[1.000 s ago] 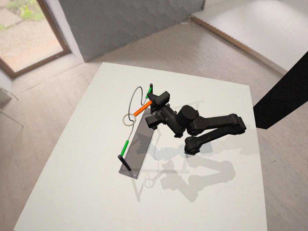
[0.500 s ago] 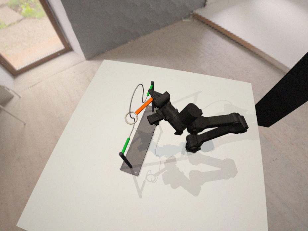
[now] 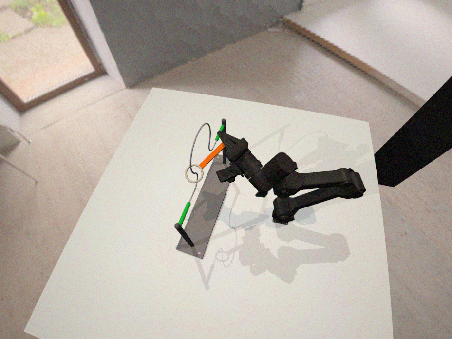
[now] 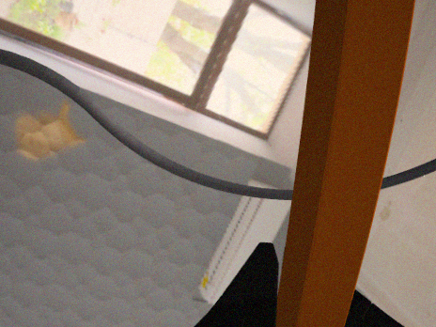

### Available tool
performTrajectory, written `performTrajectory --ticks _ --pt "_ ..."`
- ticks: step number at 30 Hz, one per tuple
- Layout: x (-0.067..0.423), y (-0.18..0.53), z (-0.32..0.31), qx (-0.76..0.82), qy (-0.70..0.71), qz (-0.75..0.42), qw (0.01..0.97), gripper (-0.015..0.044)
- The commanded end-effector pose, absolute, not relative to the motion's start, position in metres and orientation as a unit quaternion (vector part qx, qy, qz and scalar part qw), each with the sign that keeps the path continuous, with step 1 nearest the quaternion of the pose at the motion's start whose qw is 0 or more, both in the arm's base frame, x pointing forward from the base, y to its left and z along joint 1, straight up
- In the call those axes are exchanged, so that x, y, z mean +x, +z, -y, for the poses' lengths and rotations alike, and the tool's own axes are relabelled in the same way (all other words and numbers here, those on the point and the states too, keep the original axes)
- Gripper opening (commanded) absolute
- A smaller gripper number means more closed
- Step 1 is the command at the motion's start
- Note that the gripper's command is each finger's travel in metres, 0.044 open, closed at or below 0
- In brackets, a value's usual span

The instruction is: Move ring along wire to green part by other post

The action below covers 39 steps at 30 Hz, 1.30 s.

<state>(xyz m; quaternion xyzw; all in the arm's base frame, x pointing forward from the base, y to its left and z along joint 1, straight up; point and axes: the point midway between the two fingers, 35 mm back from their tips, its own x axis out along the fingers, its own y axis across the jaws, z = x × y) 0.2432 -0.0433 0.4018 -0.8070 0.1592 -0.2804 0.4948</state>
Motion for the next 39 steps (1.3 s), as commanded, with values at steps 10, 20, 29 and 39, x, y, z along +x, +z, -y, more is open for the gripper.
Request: performTrajectory --ticks 10,20,29,39 --pt "0.241 0.384 0.054 -0.785 -0.28 -0.163 0.528 -0.015" --pt "0.24 0.356 0.062 -0.734 -0.273 -0.18 0.595 -0.015" --pt "0.24 0.323 0.064 -0.666 -0.26 -0.199 0.67 -0.015" --pt "0.241 0.288 0.059 -0.581 -0.244 -0.218 0.745 -0.015"
